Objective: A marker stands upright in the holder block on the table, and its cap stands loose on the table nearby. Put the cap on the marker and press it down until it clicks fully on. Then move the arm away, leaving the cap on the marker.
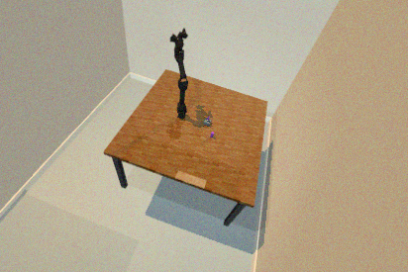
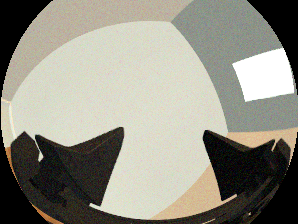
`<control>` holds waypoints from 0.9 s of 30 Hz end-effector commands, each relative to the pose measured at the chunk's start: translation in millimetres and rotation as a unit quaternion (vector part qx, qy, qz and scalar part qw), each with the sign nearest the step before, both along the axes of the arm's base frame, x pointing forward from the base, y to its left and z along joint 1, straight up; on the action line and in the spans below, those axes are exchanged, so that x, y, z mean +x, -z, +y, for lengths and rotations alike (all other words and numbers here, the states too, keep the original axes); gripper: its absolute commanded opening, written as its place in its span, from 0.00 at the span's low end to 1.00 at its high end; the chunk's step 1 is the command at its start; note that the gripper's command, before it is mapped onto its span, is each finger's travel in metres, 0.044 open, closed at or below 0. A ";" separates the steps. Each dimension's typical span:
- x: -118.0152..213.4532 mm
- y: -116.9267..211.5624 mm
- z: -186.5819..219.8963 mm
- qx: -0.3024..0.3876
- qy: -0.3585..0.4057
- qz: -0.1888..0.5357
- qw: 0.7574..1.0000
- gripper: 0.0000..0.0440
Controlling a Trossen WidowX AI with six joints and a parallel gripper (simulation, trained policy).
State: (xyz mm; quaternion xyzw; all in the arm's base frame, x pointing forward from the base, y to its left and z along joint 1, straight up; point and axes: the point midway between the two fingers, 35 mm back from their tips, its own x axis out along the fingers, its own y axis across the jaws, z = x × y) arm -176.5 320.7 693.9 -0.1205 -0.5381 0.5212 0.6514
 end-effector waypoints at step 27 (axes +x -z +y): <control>40.7 12.7 -14.7 -0.080 -0.010 0.015 0.997 0.64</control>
